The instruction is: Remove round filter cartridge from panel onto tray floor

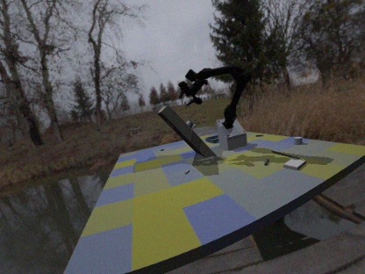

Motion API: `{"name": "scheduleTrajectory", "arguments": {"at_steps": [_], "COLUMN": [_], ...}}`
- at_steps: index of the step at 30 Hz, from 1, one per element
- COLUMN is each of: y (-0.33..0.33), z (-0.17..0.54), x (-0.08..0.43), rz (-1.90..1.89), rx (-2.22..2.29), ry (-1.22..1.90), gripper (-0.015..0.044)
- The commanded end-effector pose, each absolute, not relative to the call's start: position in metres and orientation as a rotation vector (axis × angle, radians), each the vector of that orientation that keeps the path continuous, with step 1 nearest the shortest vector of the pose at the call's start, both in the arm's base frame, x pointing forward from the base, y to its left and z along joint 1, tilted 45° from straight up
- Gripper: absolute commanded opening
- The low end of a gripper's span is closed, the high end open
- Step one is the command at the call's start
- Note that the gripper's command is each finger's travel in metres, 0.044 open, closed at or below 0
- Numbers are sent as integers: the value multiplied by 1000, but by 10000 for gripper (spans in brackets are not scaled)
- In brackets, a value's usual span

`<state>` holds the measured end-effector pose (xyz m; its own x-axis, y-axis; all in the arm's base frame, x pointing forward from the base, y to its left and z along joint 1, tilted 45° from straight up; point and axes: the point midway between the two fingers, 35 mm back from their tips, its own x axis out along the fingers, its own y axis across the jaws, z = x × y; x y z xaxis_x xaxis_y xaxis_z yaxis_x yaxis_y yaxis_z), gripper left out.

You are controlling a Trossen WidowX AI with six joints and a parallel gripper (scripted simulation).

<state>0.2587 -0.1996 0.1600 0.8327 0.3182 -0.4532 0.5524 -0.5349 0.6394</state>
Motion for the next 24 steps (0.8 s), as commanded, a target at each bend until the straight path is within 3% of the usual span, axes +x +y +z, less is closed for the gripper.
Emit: {"name": "scheduleTrajectory", "arguments": {"at_steps": [1,15,24], "y": [-178,-128,-126], "z": [135,93,92], "x": [254,234,233], "rz": [-223,261,286], "rx": [1752,803,761], "ry": [767,928,927], "gripper": [305,305,305]}}
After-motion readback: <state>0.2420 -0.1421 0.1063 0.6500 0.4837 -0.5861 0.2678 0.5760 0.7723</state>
